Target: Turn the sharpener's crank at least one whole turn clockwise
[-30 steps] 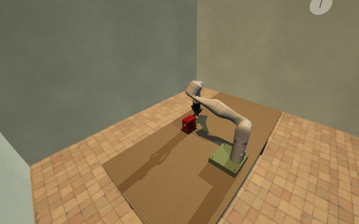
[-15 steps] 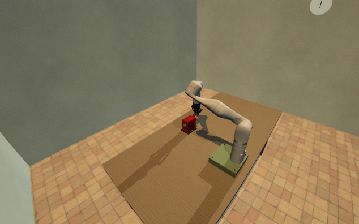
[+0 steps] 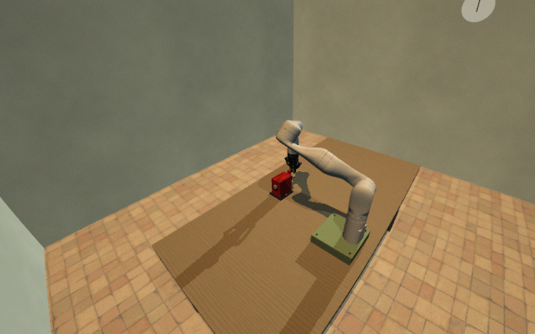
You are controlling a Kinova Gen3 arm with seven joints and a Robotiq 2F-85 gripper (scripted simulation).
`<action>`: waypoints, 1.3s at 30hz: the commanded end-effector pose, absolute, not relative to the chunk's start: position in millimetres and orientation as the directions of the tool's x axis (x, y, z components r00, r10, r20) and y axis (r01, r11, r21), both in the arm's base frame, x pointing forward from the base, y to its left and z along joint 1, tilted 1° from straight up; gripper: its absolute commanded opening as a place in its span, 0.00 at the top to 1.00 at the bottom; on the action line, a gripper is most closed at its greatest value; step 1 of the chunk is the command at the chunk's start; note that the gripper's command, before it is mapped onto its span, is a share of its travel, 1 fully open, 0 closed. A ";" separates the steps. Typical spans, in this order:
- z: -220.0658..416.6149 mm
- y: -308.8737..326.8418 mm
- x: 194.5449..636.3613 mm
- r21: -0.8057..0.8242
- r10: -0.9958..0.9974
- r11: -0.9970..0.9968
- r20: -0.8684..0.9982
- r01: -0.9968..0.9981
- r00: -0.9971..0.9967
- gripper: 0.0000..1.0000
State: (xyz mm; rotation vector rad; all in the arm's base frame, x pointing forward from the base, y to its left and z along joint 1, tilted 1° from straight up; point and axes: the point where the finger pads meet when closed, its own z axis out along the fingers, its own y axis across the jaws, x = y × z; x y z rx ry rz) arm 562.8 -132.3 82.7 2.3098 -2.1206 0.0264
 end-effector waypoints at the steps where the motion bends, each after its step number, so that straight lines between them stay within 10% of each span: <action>1: 83.0 -133.4 565.8 -0.014 -0.996 -0.088 0.016 -0.996 0.088 1.00; 39: 57.1 -129.8 607.5 -0.013 -0.996 -0.088 0.017 -0.996 0.088 1.00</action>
